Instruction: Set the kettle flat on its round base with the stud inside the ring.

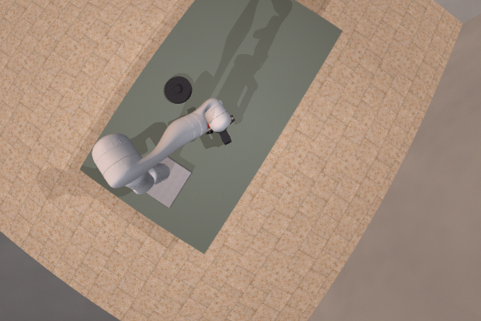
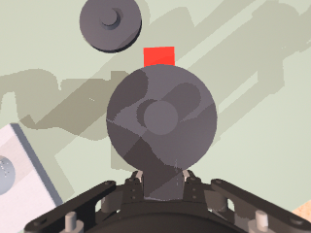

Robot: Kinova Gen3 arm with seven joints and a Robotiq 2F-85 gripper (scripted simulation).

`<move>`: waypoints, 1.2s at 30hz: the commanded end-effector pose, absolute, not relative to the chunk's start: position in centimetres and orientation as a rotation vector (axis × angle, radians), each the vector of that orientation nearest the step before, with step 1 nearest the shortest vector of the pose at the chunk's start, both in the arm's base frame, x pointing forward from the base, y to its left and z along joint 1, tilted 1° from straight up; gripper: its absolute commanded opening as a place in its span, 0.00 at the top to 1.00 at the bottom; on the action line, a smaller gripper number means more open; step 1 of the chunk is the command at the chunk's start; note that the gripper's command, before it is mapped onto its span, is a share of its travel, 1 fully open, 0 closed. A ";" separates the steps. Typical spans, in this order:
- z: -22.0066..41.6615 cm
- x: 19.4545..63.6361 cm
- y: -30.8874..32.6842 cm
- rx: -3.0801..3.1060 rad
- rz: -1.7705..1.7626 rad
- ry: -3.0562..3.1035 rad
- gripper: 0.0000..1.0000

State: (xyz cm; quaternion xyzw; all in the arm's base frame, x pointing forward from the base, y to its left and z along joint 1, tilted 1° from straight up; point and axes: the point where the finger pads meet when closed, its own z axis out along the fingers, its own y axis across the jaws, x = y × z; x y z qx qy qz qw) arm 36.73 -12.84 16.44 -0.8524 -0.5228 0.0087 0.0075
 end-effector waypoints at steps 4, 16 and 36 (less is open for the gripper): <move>16.5 36.8 -12.6 -2.666 0.025 -1.637 1.00; 16.5 36.8 -11.3 -2.666 0.025 -1.637 1.00; 16.5 37.0 -7.4 -2.666 0.025 -1.637 1.00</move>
